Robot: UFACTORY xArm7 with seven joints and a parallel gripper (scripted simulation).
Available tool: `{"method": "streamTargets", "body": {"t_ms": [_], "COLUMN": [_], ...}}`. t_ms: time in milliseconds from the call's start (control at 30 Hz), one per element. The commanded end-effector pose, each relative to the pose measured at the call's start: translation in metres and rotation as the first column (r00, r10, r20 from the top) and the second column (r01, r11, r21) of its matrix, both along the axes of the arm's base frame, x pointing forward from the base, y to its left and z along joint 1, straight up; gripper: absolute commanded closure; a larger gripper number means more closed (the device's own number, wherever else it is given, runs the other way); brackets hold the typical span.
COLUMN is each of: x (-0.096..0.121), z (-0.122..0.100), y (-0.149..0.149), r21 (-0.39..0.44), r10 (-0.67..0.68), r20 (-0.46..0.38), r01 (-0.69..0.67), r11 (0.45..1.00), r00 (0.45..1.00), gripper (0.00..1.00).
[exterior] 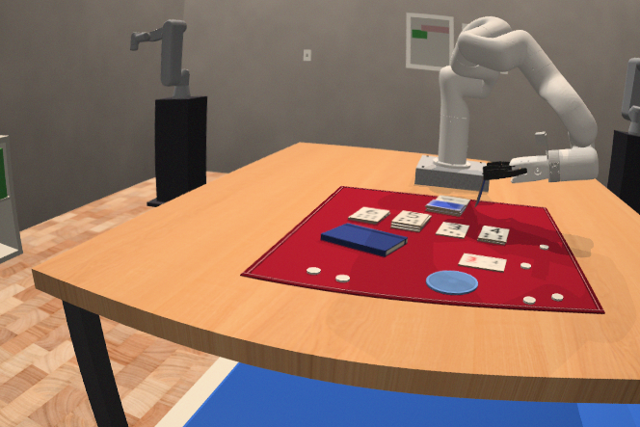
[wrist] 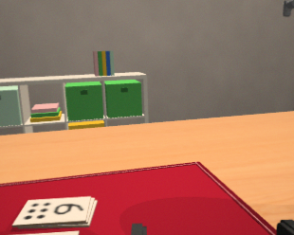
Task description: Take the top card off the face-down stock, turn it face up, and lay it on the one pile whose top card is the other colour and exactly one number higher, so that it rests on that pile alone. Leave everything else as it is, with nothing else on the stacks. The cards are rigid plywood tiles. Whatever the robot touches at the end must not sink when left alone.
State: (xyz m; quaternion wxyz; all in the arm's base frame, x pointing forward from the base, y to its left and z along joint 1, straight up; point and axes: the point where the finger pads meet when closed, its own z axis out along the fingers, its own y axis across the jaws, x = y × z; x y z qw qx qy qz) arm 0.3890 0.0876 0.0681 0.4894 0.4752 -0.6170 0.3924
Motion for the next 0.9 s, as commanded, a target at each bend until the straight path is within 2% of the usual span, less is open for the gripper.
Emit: {"method": "streamTargets", "body": {"t_ms": [0, 867], "x": [0.001, -0.002], "z": [0.001, -0.020], "y": [0.001, -0.002], "r21": [0.002, 0.002], "r10": [0.000, 0.000], "r20": [0.003, 0.003], "r01": [0.000, 0.000], "r11": [1.000, 1.000], "r00": [1.000, 1.000], "gripper": [0.26, 0.26]}}
